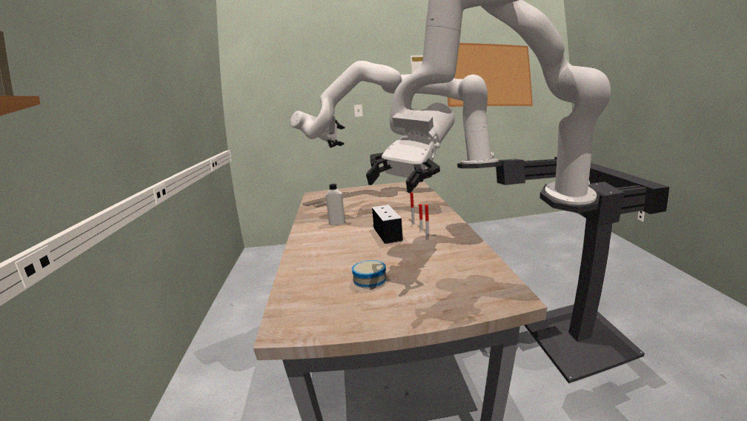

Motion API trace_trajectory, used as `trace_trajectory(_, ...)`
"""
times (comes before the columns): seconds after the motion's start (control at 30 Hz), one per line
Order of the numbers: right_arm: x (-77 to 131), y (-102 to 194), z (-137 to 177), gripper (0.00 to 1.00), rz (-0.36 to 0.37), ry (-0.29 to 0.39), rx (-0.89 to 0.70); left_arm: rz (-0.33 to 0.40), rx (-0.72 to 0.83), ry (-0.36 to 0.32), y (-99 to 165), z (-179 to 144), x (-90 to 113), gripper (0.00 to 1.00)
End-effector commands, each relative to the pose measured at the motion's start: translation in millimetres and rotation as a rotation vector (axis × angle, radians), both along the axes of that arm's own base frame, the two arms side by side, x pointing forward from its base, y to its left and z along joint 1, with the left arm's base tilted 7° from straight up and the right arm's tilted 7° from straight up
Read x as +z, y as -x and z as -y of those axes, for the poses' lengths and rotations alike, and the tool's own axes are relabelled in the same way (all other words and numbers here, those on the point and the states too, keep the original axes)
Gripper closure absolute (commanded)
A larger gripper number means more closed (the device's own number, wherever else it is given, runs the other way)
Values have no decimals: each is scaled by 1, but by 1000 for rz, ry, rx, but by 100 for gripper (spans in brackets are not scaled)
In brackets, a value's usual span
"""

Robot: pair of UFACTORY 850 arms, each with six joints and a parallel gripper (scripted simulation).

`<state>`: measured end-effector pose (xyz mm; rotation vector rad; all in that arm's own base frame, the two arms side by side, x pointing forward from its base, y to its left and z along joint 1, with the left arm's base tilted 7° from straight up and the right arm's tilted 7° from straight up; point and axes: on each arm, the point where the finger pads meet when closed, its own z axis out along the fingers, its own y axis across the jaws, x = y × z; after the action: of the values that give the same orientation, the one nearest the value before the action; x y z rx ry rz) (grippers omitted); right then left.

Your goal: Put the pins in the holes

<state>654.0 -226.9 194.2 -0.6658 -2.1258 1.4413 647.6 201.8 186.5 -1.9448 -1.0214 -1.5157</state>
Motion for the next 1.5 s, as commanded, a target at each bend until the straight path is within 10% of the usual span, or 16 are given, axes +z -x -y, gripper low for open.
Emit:
trace_trajectory(0.0, 1, -1, -3, 0, 56, 8, -13, 2, 0, -1, -1, 0, 1, 0)
trace_trajectory(1.47, 2, 5, -55, 0, 658, 102, -334, 2, 0, -1, -1, 0, 1, 0)
